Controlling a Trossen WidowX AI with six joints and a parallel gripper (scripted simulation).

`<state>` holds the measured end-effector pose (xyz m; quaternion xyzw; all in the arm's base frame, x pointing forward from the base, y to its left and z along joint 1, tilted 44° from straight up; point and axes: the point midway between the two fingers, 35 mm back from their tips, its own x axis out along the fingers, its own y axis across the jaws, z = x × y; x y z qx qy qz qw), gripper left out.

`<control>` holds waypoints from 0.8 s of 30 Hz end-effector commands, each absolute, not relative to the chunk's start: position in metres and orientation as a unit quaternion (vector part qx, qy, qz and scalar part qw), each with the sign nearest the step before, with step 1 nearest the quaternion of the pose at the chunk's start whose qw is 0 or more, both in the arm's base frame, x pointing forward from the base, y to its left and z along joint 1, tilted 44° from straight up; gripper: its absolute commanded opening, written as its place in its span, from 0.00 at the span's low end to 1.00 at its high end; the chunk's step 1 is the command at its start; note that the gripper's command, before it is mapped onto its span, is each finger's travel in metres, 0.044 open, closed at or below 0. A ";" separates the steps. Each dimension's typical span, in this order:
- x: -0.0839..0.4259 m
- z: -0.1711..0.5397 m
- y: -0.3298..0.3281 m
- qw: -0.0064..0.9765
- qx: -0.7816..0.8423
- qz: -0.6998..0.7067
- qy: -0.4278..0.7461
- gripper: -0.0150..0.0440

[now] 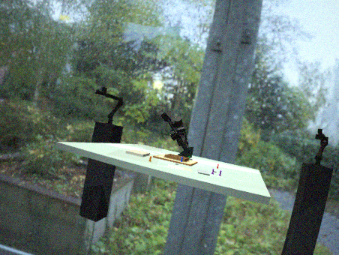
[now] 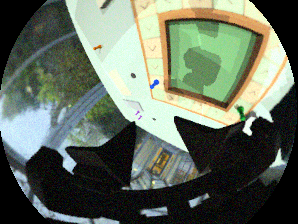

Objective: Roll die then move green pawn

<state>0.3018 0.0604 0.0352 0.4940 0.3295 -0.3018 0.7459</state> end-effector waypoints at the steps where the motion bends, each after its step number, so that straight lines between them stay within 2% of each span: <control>1: 0.257 -0.006 0.081 0.766 0.333 -0.313 0.453 0.72; 7: 0.180 -0.037 0.084 0.745 0.049 -0.299 0.595 0.72; 12: 0.121 -0.031 0.065 0.659 -0.240 -0.266 0.661 0.72; 24: 0.117 -0.034 0.065 0.654 -0.250 -0.265 0.663 0.72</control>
